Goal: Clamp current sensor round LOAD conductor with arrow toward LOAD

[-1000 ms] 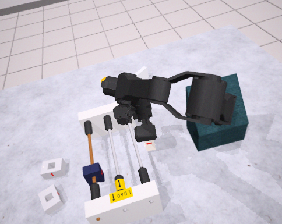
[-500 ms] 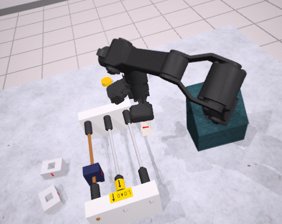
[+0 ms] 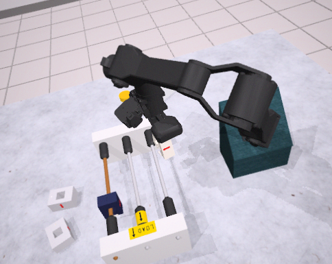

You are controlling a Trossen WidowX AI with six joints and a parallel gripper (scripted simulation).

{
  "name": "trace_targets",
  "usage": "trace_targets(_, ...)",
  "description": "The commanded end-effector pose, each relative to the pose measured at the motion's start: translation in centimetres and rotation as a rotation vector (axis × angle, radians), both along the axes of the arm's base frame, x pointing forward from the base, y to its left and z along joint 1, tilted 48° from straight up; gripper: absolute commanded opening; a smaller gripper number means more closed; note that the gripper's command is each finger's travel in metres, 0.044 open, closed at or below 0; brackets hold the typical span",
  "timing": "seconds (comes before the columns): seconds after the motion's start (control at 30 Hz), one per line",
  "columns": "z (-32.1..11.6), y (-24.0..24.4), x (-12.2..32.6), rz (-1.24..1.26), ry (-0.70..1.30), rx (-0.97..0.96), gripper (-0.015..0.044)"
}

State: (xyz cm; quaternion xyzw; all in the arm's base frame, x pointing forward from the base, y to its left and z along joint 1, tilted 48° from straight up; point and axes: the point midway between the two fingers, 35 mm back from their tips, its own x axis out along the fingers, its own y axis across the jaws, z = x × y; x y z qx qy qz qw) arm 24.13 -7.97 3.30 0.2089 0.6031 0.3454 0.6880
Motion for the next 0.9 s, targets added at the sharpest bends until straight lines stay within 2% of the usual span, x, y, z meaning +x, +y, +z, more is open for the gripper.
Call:
trace_targets(0.0, 0.1, -0.2, 1.3, 0.113, -0.127, -0.007, 0.0)
trace_targets(0.87, 0.0, 0.6, 8.9, 0.832, -0.895, -0.044, 0.0)
